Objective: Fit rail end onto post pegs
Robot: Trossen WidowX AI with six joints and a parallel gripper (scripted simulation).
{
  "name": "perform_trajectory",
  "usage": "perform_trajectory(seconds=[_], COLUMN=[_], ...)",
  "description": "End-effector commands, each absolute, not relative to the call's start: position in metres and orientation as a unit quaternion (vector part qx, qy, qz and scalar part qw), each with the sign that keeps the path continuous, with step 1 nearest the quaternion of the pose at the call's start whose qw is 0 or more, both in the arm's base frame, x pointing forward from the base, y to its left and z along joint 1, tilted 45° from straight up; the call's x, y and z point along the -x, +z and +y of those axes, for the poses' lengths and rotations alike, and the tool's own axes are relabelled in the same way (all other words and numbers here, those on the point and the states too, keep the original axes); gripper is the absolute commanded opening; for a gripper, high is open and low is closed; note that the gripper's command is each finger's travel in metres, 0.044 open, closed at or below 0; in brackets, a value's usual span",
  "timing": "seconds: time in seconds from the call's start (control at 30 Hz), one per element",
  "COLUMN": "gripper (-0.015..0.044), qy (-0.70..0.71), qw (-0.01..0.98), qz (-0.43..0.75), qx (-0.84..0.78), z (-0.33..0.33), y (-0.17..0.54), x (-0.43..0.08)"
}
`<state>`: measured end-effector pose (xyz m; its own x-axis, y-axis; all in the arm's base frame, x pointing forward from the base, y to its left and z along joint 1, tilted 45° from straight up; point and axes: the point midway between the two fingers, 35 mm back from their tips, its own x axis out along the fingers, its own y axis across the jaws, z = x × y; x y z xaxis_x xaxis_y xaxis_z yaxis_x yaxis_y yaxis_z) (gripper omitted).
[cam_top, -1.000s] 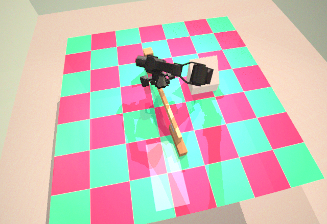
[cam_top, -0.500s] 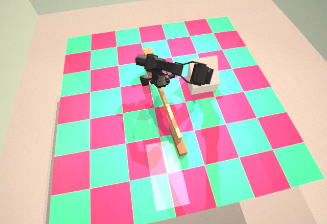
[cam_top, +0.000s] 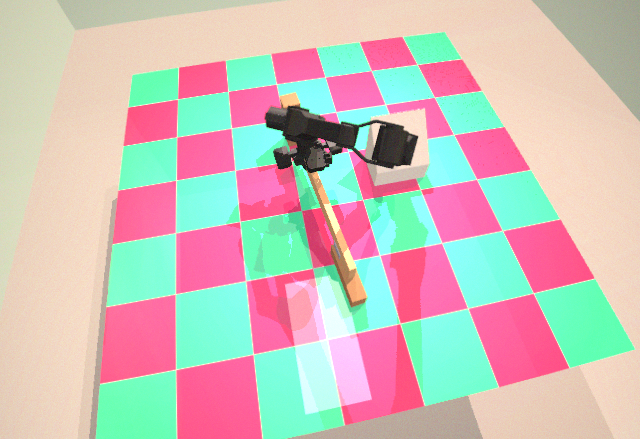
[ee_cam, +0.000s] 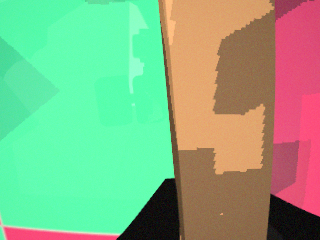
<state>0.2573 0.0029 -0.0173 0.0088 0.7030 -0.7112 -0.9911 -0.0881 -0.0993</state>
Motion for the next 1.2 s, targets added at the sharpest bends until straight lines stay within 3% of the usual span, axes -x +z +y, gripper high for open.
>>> perform_trajectory(seconds=[0.0,1.17], gripper=[0.0000,0.0000], qy=[0.664,0.664], qw=[0.637,0.637], qz=[0.229,0.229], qx=[0.317,0.317], z=[0.0009,-0.0016], y=[-0.0165,-0.0188], x=[-0.2575,-0.2572])
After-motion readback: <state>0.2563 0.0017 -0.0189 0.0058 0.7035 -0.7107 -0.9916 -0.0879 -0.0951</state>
